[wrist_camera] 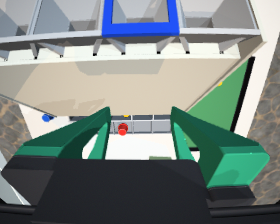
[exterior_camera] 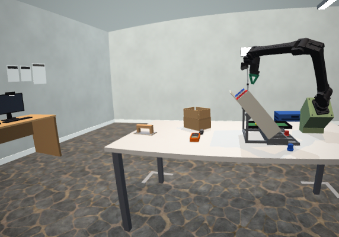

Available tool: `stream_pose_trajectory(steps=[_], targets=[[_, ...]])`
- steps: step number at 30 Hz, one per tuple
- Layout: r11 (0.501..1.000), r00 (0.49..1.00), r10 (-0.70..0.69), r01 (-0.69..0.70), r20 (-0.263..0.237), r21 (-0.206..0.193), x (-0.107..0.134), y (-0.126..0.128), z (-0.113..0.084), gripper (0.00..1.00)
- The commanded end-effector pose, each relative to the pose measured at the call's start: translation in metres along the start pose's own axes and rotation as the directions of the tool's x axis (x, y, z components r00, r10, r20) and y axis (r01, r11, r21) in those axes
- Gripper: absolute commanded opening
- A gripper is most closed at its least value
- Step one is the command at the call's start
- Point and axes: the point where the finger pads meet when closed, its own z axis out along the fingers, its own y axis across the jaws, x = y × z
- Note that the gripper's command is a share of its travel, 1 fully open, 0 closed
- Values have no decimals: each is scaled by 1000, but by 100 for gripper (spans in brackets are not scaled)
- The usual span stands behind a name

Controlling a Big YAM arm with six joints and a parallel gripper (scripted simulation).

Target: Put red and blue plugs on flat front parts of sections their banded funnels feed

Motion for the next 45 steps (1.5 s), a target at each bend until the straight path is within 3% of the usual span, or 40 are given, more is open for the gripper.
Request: stream_pose_trajectory(steps=[1,11,14,15,22,33,45], targets=[[999,999,-33,32,27,13,21,1,-18,56],[1000,999,-29,29,24,9,70,1,-24,56],[1000,999,-28,28,24,9,72,1,-24,56],[999,999,-49,49,-3,1,69,10,-12,56],[999,999,-42,42,12,7,72,5,-18,56],[1000,998,-19,18,60,14,88,6,-17,56],[1000,987,-20,18,159,12,151,33,14,56]])
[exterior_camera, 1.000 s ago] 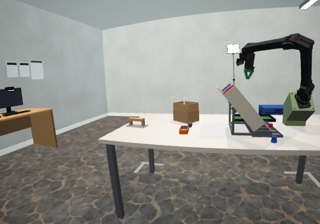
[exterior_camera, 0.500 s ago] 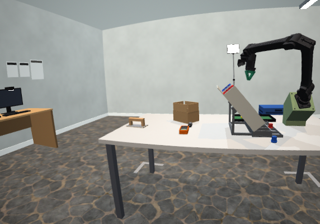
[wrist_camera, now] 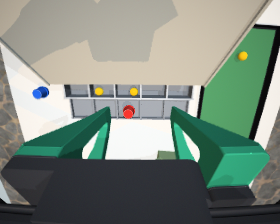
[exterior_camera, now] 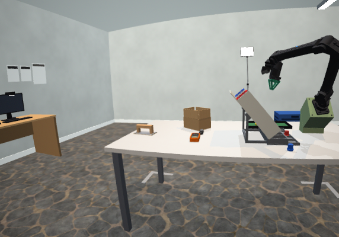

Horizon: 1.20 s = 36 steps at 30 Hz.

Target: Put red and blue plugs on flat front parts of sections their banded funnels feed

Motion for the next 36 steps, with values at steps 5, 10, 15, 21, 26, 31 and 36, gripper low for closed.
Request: stream_pose_trajectory(steps=[5,10,15,21,26,31,36], targets=[[1000,997,6,-8,79,27,29,12,0,56],[1000,992,5,-8,123,26,58,25,10,56],[1000,988,4,-8,153,26,78,33,18,56],[1000,987,3,-8,163,26,86,37,21,56],[1000,987,8,-12,162,22,89,39,22,56],[1000,987,7,-11,162,22,89,39,22,56],[1000,987,7,-11,162,22,89,39,22,56]])
